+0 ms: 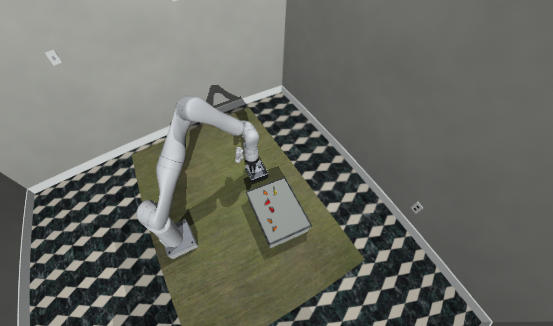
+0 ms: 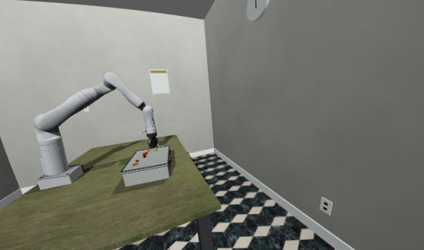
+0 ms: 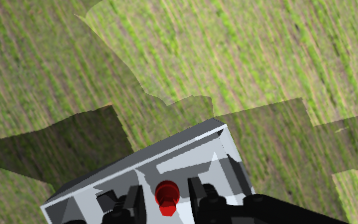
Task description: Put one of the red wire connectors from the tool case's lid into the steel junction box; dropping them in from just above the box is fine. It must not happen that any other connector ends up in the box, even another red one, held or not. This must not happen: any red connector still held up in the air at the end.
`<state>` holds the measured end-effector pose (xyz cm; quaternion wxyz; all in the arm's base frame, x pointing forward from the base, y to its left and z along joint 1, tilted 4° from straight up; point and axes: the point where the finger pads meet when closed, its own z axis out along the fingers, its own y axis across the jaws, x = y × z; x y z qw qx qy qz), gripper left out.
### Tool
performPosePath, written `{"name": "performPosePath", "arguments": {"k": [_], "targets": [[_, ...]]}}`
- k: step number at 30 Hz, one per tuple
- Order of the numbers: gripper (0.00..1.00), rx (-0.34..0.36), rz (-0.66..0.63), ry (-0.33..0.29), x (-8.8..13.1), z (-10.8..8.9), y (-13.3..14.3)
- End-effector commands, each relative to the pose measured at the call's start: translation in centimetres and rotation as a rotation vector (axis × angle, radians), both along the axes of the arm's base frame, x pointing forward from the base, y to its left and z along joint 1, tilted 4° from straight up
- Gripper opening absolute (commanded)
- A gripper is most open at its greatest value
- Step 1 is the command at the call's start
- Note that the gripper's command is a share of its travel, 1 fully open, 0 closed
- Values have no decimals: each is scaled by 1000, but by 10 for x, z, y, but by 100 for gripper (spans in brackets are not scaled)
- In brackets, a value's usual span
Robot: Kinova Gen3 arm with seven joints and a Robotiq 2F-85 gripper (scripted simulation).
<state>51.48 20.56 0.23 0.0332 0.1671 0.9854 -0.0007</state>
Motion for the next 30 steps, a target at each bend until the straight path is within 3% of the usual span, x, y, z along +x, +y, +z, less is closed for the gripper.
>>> {"name": "performPosePath", "arguments": {"k": [1, 17, 23, 30], "targets": [[37, 1, 0, -2, 1, 1, 0], [37, 1, 0, -2, 1, 1, 0], [37, 1, 0, -2, 0, 10, 0], [37, 1, 0, -2, -3, 59, 1]]}}
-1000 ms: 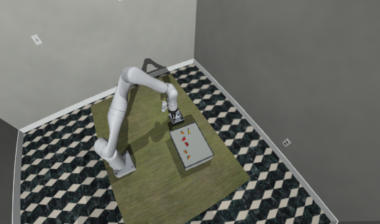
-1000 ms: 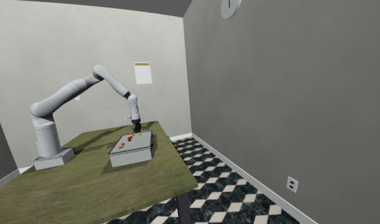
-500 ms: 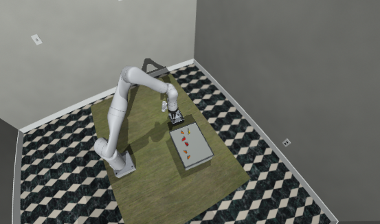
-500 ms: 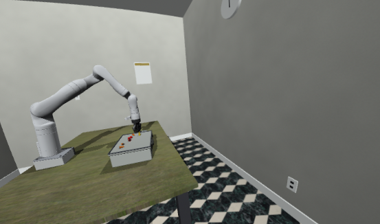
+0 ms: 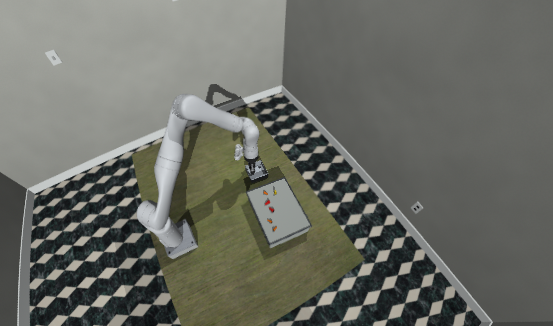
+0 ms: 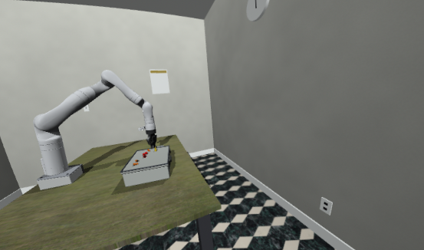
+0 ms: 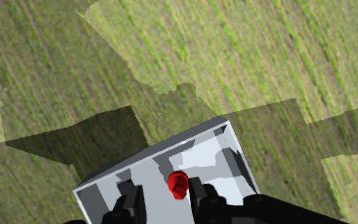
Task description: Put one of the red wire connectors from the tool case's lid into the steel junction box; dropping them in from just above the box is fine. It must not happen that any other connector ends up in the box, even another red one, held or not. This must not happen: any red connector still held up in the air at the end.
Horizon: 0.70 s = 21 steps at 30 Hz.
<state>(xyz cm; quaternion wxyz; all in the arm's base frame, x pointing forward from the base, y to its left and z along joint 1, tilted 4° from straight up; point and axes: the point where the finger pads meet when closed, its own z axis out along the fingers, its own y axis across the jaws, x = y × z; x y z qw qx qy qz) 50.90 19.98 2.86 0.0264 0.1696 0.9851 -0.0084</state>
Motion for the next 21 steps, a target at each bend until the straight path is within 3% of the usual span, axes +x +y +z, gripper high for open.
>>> {"name": "performPosePath", "arguments": {"k": [1, 8, 15, 21], "targets": [[37, 14, 6, -18, 2, 41, 7], [37, 14, 6, -18, -2, 96, 8], [37, 14, 6, -18, -3, 115, 8], [37, 14, 6, -18, -3, 118, 8]]}}
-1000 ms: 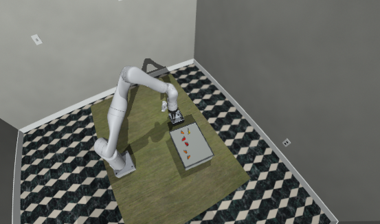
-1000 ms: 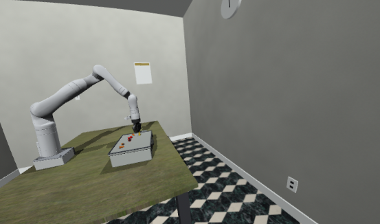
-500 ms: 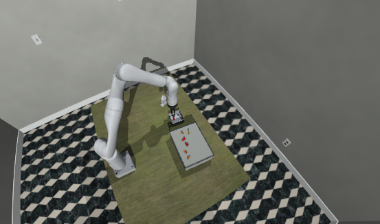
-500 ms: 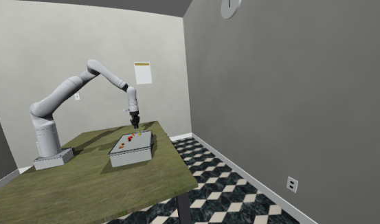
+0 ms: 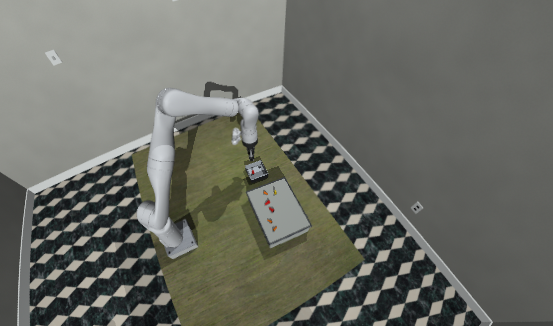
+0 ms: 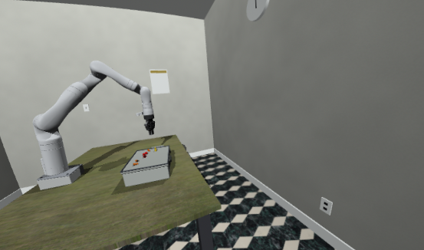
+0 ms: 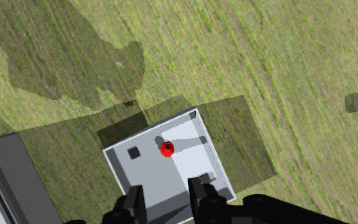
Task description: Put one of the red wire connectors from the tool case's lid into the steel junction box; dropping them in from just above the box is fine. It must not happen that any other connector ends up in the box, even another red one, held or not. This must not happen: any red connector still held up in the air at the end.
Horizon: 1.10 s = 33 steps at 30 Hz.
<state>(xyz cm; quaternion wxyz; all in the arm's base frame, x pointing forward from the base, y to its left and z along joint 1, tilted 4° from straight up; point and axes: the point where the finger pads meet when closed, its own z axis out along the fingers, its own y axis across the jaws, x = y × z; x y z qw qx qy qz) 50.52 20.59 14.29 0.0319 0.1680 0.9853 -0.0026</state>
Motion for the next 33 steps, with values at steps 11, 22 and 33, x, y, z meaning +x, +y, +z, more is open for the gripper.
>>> {"name": "performPosePath", "arguments": {"k": [11, 22, 33], "targets": [[37, 4, 2, -5, 1, 3, 2], [37, 4, 2, -5, -1, 27, 2], [37, 4, 2, -5, -1, 33, 2]]}}
